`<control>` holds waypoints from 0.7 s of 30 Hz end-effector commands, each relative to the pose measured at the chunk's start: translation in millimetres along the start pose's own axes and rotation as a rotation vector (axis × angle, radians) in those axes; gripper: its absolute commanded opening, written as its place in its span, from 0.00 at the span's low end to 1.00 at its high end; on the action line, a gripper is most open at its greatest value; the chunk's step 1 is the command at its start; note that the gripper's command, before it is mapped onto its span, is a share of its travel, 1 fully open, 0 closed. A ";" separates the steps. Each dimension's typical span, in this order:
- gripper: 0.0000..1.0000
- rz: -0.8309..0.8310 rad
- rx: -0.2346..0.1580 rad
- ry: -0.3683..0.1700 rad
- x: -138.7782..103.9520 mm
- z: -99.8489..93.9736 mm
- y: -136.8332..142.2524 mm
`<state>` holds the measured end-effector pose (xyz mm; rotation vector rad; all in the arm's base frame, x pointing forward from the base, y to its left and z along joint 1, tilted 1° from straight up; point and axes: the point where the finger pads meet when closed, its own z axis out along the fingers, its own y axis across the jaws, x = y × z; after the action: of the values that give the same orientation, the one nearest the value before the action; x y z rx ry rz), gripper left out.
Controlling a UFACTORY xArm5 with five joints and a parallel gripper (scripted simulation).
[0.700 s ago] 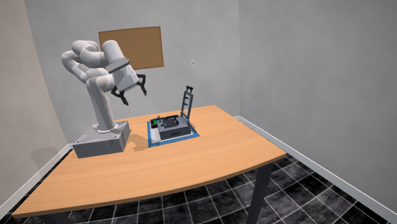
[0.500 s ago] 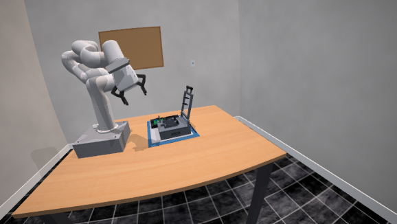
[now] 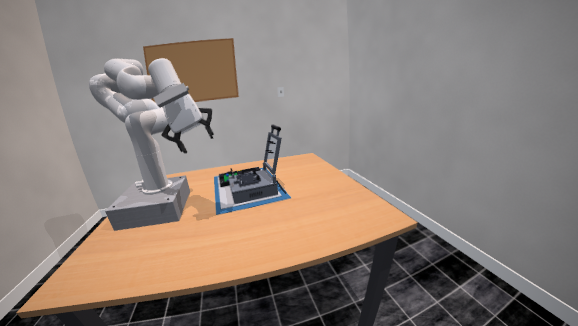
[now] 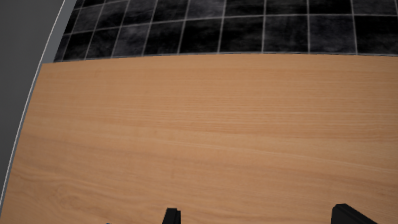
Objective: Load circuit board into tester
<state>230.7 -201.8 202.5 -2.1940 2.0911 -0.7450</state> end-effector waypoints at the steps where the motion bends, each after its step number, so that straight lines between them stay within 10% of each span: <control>1: 1.00 -0.034 0.003 -0.006 -1.6 -1.4 -4.2; 21: 1.00 -0.675 0.034 -0.148 -56.1 -11.7 -56.8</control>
<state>270.9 -151.9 210.6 -2.7436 1.4244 -0.6276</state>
